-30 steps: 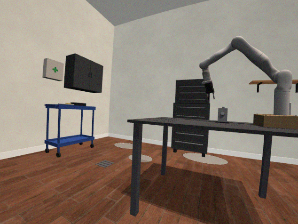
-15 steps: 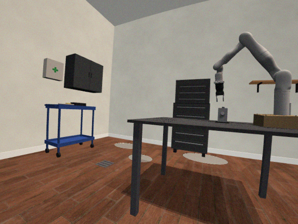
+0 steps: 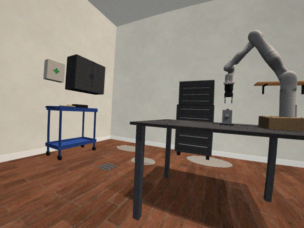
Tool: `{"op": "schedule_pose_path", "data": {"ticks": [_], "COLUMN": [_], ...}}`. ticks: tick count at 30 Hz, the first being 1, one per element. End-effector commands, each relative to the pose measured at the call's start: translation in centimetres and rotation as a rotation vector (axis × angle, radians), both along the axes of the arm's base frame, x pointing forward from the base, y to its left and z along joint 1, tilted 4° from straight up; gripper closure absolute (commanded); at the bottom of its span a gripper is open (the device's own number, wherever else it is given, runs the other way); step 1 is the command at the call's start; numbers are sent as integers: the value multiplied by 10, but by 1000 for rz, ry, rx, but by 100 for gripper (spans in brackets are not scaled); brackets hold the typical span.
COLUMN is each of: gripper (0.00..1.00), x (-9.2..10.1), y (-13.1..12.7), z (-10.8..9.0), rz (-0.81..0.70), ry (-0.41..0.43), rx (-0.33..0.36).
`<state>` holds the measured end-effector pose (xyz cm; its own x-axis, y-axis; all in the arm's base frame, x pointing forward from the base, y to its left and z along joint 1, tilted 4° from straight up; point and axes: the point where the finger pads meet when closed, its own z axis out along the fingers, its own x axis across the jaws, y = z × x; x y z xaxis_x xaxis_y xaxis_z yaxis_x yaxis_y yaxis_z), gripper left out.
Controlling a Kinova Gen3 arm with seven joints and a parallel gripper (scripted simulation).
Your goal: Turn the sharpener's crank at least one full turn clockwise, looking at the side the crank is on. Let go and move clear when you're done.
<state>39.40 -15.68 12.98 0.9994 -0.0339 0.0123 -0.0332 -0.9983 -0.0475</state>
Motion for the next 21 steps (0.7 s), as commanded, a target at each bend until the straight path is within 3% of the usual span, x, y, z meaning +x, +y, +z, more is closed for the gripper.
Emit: {"op": "schedule_pose_path", "data": {"ticks": [1, 4, 5, 21], "gripper": [0, 0, 100, 100], "x": [2, 3, 3, 3], "y": [0, -1, -1, -1], "z": [3, 3, 3, 3], "rz": [-3, -2, -2, -2], "ry": [-17, -19, -19, -19], "rx": [4, 3, 3, 3]}}
